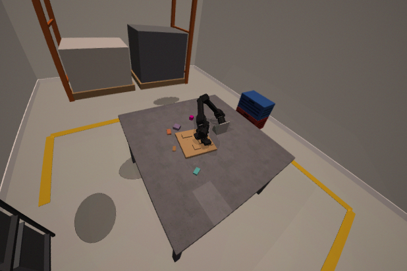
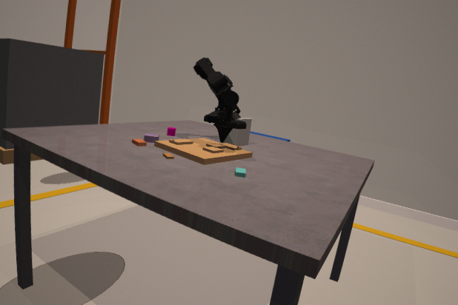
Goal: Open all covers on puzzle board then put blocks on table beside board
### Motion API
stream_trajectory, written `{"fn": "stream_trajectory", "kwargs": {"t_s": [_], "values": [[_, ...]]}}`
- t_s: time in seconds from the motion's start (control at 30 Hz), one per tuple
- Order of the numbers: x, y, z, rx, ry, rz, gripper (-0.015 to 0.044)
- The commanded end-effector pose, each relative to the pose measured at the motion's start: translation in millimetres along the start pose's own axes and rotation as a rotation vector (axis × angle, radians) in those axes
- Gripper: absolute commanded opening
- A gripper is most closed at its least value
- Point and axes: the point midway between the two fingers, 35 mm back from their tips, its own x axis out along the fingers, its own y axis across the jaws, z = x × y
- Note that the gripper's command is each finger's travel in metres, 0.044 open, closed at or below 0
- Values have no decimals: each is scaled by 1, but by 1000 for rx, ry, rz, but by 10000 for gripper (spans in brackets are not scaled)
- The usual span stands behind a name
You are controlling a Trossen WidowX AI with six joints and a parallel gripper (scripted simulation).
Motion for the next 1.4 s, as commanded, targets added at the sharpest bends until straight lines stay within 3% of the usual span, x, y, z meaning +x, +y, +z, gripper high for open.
{"fn": "stream_trajectory", "kwargs": {"t_s": [0.0,1.37], "values": [[7,-1,-1,-6,3,-5,0],[33,-2,8,-5,3,-8,0]]}}
